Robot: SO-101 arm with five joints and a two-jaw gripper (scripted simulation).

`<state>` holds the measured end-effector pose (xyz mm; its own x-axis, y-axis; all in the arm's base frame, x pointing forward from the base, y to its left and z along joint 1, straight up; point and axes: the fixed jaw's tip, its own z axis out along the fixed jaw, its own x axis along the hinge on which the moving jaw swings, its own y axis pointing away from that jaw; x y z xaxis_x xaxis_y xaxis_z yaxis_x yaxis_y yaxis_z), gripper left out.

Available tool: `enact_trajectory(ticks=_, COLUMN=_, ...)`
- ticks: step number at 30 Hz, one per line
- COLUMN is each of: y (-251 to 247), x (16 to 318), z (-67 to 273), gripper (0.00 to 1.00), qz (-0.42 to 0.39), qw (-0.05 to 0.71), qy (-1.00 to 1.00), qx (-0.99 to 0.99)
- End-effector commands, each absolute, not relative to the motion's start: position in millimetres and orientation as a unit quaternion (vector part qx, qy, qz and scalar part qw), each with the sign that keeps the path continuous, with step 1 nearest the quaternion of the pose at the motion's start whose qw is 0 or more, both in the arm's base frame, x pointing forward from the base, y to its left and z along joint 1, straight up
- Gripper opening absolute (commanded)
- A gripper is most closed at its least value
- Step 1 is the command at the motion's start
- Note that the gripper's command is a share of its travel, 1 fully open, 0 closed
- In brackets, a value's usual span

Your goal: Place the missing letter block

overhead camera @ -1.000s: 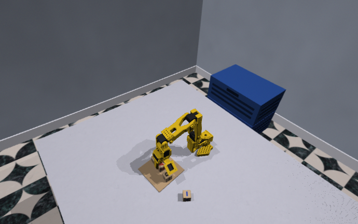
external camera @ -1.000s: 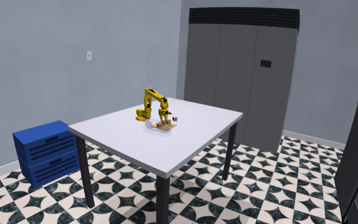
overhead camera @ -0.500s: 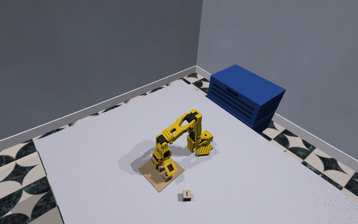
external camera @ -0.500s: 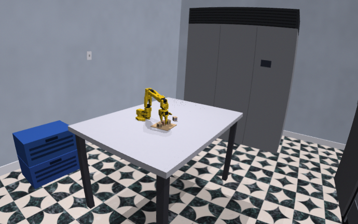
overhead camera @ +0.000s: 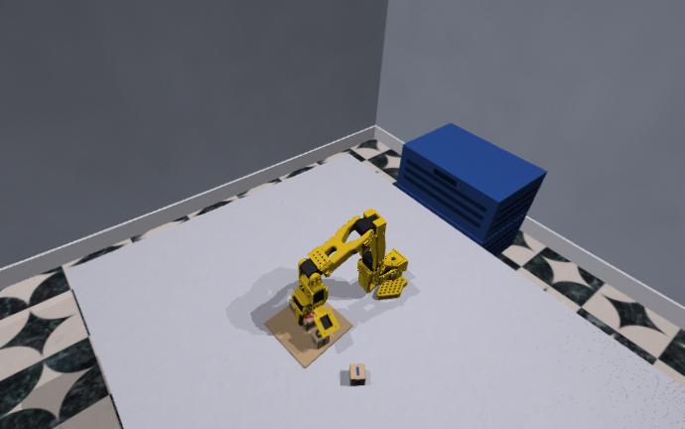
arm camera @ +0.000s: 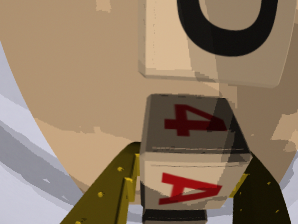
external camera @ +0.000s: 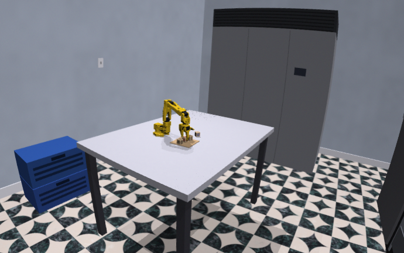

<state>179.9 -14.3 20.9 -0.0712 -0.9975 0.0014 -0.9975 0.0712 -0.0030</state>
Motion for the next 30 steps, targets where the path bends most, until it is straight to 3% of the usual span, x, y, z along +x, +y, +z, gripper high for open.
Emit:
enact_trajectory(ticks=1, y=-15.0, x=186.5, z=27.4, gripper=0.1, qz=-0.019, qw=0.017, qy=0.732, qx=-0.681)
enact_trajectory(ticks=5, y=-15.0, x=186.5, z=27.4, gripper=0.16, qz=-0.019, qw=0.017, qy=0.732, qx=-0.681)
enact_trajectory(ticks=17, y=-15.0, x=186.5, z=27.4, gripper=0.19, qz=-0.019, qw=0.017, qy=0.732, qx=-0.681)
enact_trajectory(ticks=30, y=-15.0, x=186.5, z=27.4, gripper=0.3, qz=-0.019, qw=0.017, qy=0.732, qx=-0.681)
